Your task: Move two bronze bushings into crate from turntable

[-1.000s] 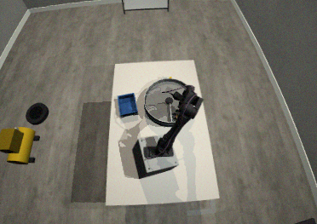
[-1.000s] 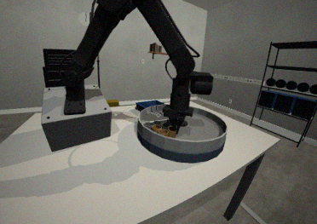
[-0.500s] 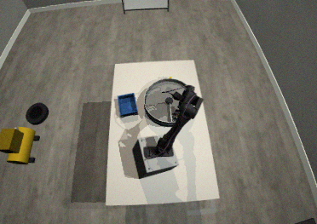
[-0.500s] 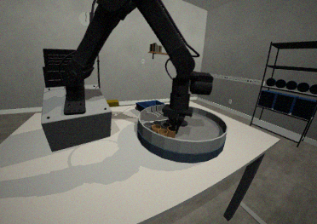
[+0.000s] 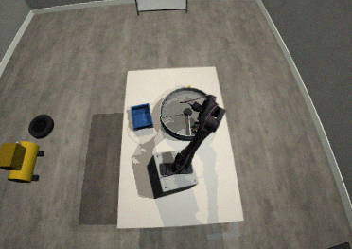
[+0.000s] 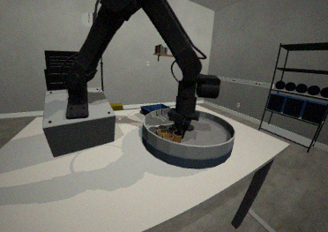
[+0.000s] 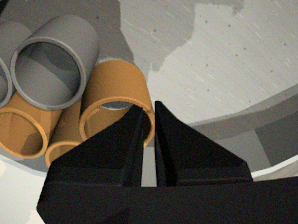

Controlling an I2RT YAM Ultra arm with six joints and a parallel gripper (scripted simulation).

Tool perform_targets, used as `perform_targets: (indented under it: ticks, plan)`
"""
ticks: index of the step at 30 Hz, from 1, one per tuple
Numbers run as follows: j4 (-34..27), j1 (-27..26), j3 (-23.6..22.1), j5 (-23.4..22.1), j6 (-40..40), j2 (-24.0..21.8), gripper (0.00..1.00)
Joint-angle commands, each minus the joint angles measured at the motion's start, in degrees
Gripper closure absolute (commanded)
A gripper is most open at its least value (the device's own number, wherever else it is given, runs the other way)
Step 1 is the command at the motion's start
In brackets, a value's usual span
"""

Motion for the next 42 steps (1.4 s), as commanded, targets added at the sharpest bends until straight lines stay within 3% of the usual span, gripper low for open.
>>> perform_targets:
  ticks: [1, 18, 34, 42]
  plan:
    - [-1.11, 0.31, -0.04, -0.85, -0.17, -0.65, 1.0]
    - [-1.93, 0.89, 1.49, -0.74, 0.47, -2.13, 1.0]
    - [-12.68, 3.1, 5.42, 0.26, 2.71, -8.54, 1.0]
    - [-15.14, 3.58, 6.8, 0.29, 3.24, -9.38, 1.0]
